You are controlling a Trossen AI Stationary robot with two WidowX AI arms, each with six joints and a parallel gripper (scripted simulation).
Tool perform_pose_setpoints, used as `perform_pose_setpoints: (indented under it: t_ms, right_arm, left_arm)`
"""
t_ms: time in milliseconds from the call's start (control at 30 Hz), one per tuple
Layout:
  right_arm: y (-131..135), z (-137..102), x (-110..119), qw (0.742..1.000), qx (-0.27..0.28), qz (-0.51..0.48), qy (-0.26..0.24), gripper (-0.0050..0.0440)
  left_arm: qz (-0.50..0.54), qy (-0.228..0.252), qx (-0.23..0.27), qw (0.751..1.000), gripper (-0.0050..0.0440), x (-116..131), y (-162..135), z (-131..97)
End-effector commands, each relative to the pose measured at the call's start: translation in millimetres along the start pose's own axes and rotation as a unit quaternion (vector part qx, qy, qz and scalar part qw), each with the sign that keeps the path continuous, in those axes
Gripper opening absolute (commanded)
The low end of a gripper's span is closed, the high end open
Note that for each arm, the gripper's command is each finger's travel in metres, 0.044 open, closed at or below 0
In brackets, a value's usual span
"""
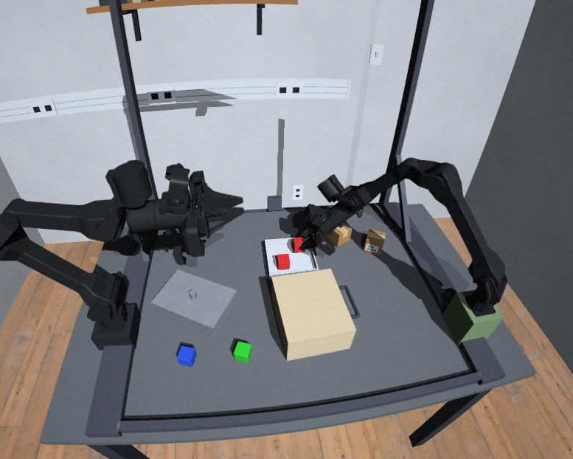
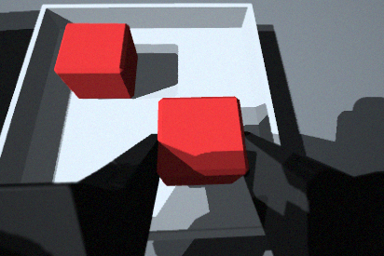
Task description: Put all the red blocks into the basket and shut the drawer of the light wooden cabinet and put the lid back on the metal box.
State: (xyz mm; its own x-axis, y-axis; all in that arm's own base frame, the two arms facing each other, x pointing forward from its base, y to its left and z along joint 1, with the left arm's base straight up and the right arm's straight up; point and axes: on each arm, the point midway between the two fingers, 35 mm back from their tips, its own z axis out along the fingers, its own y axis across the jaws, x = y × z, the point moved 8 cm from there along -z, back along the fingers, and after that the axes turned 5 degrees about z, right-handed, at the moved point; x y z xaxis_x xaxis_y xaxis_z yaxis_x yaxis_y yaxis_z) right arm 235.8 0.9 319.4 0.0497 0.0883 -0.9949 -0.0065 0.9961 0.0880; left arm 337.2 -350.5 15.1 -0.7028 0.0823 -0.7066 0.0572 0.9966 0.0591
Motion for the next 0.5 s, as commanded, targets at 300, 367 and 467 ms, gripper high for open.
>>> perform_pose_setpoints:
  t_ms: [300,367,467]
  right_arm:
    - [0.5,-3.4,-13.9,1.0,-0.002,0.0,-0.023,0.0137]
    - [0.5,-3.4,-13.9,1.0,-0.002,0.0,-0.023,0.0137]
    - [0.5,-3.4,-13.9,1.0,-0.002,0.0,-0.023,0.0137]
  left_arm:
    - [-0.008,-0.012,0.006,1.0,-0.005,-5.6,-3.9,1.4]
    - [-0.009,-0.013,0.007,1.0,-0.005,-6.4,-4.6,1.9]
    - [-0.012,-0.017,0.01,1.0,-0.005,-11.7,-5.1,-2.5]
